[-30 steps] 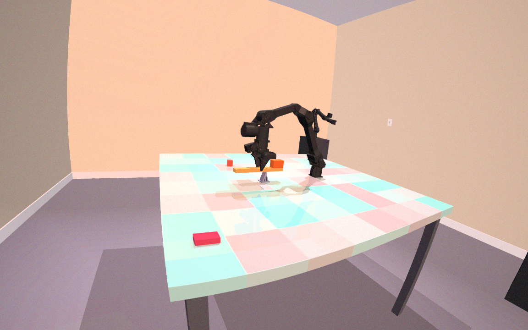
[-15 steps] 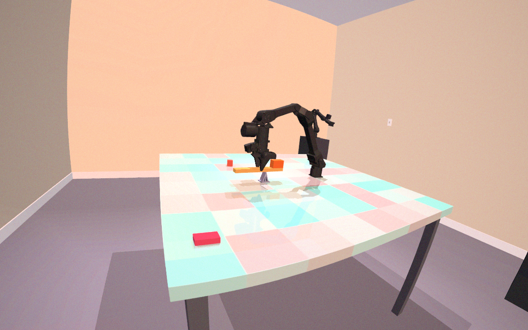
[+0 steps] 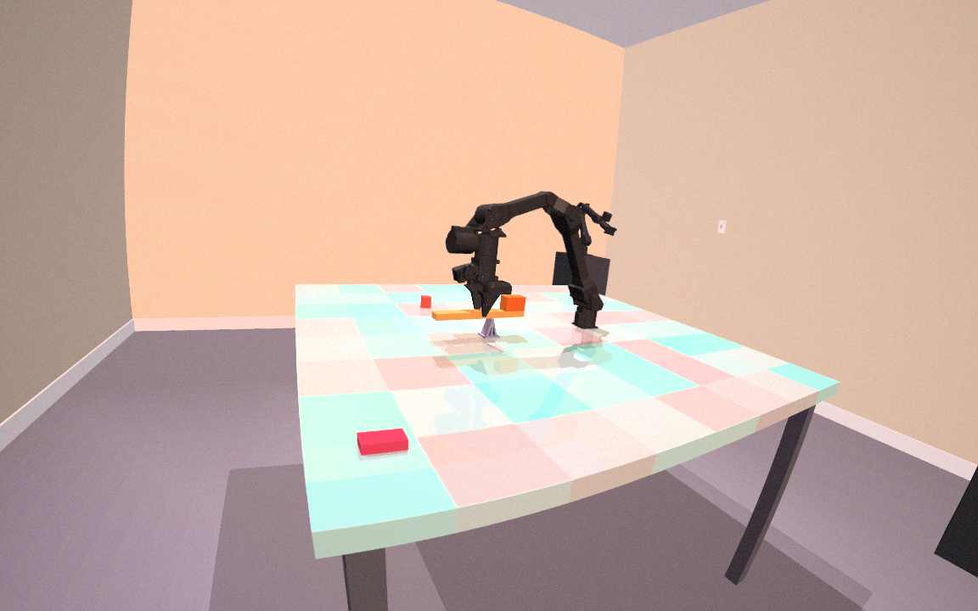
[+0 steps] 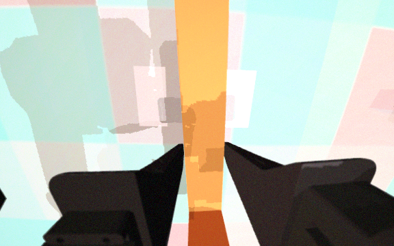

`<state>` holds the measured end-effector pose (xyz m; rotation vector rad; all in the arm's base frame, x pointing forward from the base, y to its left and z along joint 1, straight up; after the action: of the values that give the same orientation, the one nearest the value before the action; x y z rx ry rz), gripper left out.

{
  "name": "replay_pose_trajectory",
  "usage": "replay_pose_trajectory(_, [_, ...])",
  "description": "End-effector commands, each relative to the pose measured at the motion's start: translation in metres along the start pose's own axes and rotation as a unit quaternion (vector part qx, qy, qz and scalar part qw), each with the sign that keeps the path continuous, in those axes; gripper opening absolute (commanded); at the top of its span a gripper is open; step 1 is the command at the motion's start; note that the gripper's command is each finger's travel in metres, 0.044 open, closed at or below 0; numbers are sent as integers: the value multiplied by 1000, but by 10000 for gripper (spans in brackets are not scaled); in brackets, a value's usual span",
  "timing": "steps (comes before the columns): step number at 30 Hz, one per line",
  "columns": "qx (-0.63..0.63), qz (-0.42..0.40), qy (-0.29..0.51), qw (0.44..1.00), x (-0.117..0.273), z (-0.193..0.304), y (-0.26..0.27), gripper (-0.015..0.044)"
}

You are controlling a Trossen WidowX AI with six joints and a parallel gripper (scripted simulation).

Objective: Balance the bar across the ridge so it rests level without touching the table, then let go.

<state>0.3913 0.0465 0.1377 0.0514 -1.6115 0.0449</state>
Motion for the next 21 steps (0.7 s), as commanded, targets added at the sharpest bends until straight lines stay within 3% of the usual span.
replay_pose_trajectory(1, [0, 0, 0, 1000, 0, 0, 0, 185])
replay_pose_trajectory(10, [0, 0, 0, 1000, 0, 0, 0, 185])
replay_pose_trajectory(19, [0, 0, 0, 1000, 0, 0, 0, 421])
replay_pose_trajectory(21, [0, 0, 0, 1000, 0, 0, 0, 440])
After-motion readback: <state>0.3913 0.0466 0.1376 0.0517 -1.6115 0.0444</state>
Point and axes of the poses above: the point midway between the two fingers, 35 mm back from their tips, its own x axis back along the fingers, its own y axis across the jaws, z = x × y, the point moved 3 cm from there along x, back along the fingers
